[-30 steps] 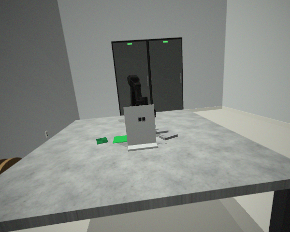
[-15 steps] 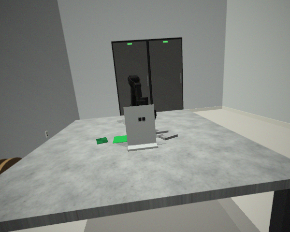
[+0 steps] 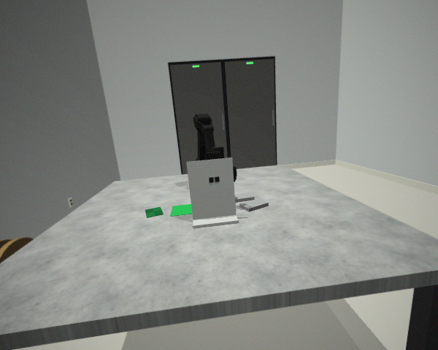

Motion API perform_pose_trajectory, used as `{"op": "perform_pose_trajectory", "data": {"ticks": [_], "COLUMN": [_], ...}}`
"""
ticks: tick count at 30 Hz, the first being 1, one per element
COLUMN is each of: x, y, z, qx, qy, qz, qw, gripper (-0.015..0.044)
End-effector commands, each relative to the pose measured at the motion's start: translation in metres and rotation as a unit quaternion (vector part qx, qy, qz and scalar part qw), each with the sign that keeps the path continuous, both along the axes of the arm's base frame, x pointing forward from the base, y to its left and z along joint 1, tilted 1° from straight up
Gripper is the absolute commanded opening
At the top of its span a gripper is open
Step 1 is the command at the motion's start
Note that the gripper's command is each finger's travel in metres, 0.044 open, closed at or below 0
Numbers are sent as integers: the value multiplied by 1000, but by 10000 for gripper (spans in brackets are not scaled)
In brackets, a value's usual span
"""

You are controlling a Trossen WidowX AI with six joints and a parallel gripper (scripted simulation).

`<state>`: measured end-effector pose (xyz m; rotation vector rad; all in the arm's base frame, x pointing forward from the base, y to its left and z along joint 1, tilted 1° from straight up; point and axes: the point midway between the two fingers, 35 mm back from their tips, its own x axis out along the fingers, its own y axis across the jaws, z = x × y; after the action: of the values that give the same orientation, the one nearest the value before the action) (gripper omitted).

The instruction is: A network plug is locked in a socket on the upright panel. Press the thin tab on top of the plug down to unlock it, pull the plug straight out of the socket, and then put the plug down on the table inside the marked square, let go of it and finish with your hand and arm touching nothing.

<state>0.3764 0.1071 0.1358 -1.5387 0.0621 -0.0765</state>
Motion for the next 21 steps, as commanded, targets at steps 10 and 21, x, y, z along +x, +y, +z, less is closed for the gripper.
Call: {"op": "perform_pose_trajectory", "data": {"ticks": [10, 21], "x": [1, -2], "y": [1, 0], "z": [0, 0], "qx": [-3, -3], "qy": [1, 1], "qz": [2, 2], "qw": [1000, 1000], "gripper": [4, 0]}}
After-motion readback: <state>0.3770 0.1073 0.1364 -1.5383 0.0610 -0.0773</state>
